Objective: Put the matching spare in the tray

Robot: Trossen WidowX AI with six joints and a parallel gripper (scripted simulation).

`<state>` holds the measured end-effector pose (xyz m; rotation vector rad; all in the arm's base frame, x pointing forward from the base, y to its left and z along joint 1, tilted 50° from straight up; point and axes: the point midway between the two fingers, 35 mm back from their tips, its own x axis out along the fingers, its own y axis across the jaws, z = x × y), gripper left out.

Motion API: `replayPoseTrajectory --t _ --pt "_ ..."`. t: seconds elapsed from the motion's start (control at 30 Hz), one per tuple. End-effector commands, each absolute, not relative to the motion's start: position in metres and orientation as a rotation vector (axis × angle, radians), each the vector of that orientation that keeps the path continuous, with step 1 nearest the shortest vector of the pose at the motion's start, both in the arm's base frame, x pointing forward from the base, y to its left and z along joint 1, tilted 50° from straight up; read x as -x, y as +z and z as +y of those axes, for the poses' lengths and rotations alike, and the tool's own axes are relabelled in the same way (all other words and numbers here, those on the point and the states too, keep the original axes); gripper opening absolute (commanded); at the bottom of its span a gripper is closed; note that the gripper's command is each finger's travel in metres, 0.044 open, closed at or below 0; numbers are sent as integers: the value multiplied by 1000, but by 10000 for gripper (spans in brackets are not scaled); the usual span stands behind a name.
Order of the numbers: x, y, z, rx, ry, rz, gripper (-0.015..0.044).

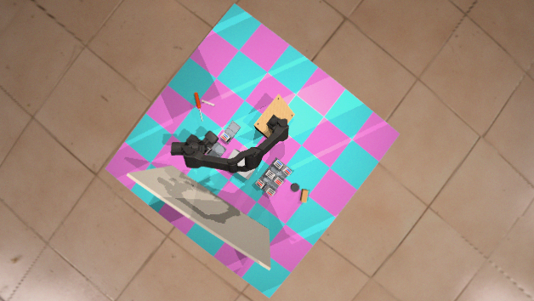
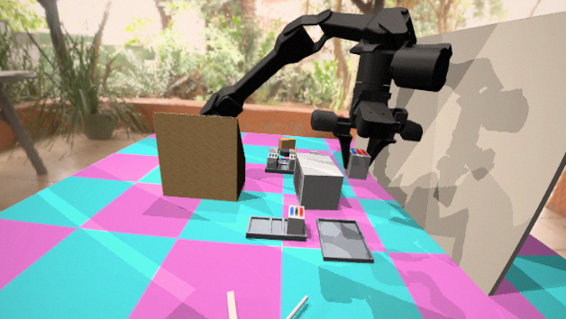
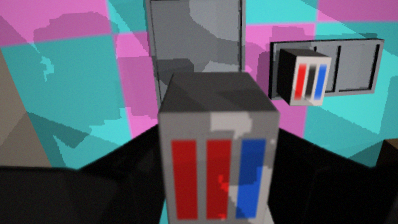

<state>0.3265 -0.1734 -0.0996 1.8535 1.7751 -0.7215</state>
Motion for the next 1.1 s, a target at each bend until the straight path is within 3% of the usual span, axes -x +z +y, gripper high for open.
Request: replayPoseTrajectory --t 0.0,1.07 --pt "-329 -99 -177 -1871 -725 1761 0" --pt "-336 -125 -152 -1870 -729 1757 0"
